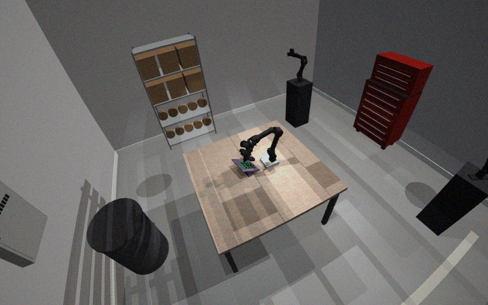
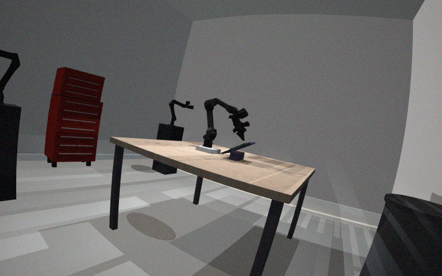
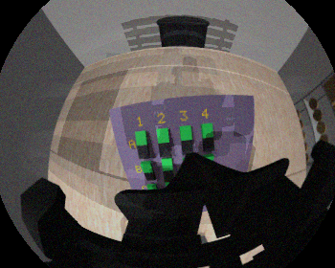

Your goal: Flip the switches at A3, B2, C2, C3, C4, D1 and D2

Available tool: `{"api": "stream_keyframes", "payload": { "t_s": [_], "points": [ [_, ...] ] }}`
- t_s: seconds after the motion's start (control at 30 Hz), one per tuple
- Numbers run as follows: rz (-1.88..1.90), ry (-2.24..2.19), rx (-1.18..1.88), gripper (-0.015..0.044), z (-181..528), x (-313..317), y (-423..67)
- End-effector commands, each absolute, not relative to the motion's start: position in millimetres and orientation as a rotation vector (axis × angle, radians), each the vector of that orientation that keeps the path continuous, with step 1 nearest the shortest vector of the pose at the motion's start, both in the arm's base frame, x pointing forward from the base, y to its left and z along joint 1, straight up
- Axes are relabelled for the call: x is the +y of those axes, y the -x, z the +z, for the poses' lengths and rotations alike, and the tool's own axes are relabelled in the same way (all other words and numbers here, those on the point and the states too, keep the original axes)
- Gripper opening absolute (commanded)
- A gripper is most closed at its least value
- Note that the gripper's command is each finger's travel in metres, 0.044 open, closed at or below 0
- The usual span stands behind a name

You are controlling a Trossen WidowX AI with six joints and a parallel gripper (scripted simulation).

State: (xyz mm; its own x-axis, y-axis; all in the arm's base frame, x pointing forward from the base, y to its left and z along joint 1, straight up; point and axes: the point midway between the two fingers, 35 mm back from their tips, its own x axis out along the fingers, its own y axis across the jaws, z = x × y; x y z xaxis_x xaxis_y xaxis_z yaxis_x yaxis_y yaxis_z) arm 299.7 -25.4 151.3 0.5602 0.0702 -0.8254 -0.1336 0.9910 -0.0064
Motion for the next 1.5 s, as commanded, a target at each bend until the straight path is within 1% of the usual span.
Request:
{"api": "stream_keyframes", "payload": {
  "t_s": [0.0,0.37,1.47],
  "points": [
    [0.116,0.07,0.97,0.0,146,-25,-303],
    [0.116,0.07,0.97,0.0,135,-24,-310],
    [0.116,0.07,0.97,0.0,133,-24,-311]
  ]
}}
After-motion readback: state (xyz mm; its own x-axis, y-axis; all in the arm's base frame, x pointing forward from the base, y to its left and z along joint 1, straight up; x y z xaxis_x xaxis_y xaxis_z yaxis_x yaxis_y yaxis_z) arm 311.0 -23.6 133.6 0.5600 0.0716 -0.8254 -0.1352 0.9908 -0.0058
